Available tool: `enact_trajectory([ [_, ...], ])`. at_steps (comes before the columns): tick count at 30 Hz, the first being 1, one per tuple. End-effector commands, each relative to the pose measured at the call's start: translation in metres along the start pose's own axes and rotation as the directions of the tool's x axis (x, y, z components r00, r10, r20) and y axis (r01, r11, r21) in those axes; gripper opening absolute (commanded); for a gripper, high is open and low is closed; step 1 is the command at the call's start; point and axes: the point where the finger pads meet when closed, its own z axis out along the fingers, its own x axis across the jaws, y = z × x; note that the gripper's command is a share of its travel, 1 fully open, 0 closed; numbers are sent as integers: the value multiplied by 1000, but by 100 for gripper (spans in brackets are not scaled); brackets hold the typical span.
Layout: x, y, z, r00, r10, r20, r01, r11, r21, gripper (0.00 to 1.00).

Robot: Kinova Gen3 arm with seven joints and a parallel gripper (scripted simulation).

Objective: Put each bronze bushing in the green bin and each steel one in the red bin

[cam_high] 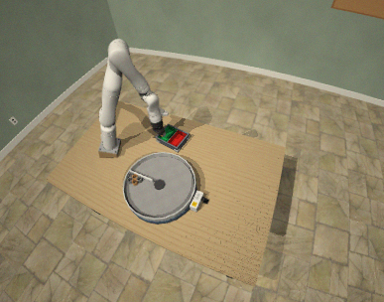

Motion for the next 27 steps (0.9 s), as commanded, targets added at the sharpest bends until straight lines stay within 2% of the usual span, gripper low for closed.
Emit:
enact_trajectory([
  [1,-4,1,4,1000,-6,8,6,1000,-8,0],
  [27,-4,1,16,1000,-6,8,6,1000,-8,0],
])
